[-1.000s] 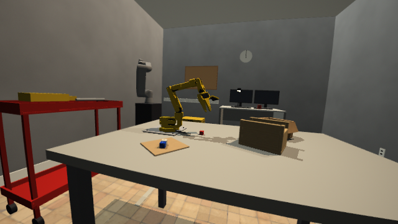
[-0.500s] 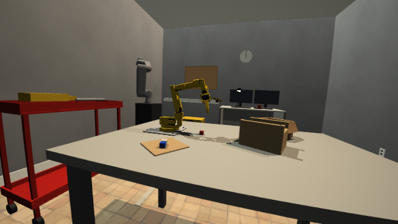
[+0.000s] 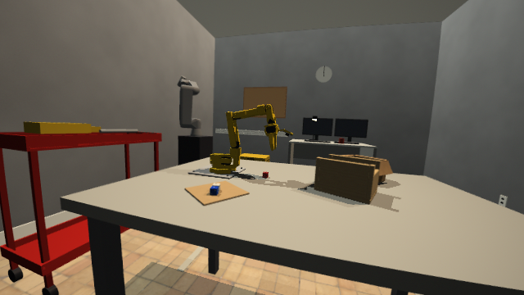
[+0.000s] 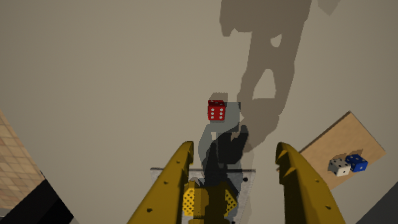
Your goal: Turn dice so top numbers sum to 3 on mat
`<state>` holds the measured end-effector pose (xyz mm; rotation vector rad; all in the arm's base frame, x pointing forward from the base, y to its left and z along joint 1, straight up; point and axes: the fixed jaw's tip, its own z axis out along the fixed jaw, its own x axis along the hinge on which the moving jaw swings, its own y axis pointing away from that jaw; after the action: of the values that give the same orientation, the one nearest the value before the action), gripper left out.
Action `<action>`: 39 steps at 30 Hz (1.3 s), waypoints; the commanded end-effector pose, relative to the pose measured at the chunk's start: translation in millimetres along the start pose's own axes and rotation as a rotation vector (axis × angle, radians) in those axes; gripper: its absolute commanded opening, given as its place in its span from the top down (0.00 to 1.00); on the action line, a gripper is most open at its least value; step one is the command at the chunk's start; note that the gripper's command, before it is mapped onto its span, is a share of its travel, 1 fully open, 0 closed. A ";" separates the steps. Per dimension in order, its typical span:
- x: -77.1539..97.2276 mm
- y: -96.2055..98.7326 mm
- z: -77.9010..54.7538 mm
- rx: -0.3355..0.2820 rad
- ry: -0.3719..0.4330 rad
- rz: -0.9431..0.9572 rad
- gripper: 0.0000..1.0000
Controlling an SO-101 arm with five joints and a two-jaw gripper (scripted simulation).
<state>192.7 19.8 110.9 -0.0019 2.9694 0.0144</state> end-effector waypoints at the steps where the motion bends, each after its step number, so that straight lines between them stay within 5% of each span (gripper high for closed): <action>1: 0.4 2.2 0.4 -0.002 0.014 0.012 0.72; 13: 1.4 2.2 5.0 0.000 0.043 0.014 0.72; 31: 30.9 0.2 64.7 0.033 0.452 0.013 0.72; 39: 37.2 -0.2 72.4 0.038 0.513 0.013 0.72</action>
<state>169.3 18.3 34.4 0.0255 3.4689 -0.0425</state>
